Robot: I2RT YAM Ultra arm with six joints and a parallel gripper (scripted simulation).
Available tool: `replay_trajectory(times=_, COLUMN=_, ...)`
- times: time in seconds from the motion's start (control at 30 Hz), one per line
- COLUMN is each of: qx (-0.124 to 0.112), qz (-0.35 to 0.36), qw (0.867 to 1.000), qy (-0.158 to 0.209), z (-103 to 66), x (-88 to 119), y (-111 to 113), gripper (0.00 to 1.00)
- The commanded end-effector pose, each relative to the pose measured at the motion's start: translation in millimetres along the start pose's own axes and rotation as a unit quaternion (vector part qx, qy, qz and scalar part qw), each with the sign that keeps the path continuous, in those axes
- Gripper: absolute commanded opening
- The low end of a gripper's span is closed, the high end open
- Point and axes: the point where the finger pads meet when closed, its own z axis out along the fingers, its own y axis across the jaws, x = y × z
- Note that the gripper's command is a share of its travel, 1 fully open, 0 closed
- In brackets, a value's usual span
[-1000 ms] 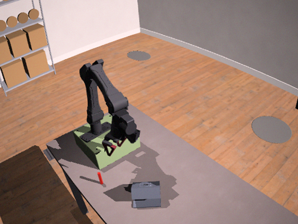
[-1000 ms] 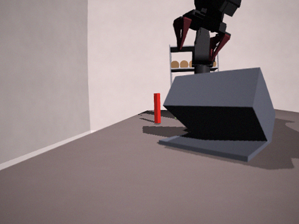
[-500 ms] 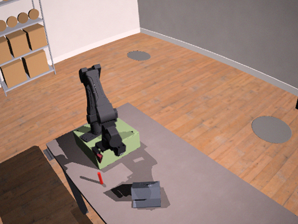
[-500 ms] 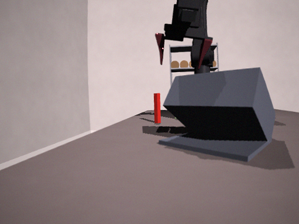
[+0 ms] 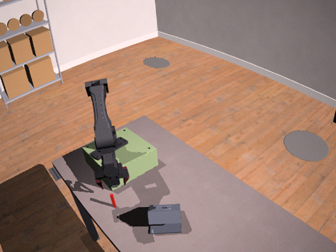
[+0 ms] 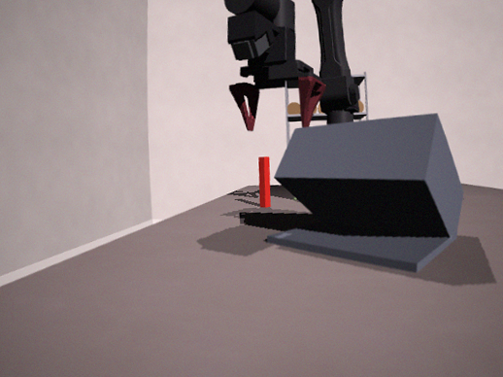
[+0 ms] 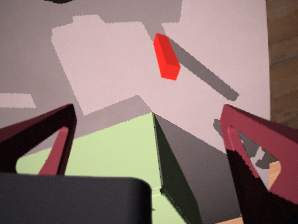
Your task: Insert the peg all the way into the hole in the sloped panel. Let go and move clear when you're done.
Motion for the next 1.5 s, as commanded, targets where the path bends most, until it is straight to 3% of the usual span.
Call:
replay_trajectory(times=0.0, qx=-0.023, qz=0.076, qw=0.997, qy=-0.006, z=12.2, x=-3, y=-10, gripper=1.0)
replay_trajectory(times=0.17, qx=-0.037, qz=0.129, qw=0.991, qy=-0.019, z=11.4, x=-9, y=-22, gripper=1.0)
replay_trajectory(times=0.33, qx=-0.036, qz=0.119, qw=0.992, qy=-0.017, z=12.9, x=-8, y=-16, gripper=1.0)
replay_trajectory(times=0.47, qx=-0.037, qz=0.121, qw=0.992, qy=-0.004, z=26.3, x=-4, y=-16, gripper=1.0)
replay_trajectory(times=0.67, qx=-0.033, qz=0.121, qw=0.992, qy=-0.017, z=26.2, x=-10, y=-19, gripper=1.0)
replay_trajectory(times=1.47, qx=-0.033, qz=0.121, qw=0.992, qy=-0.017, z=56.0, x=-13, y=-16, gripper=1.0)
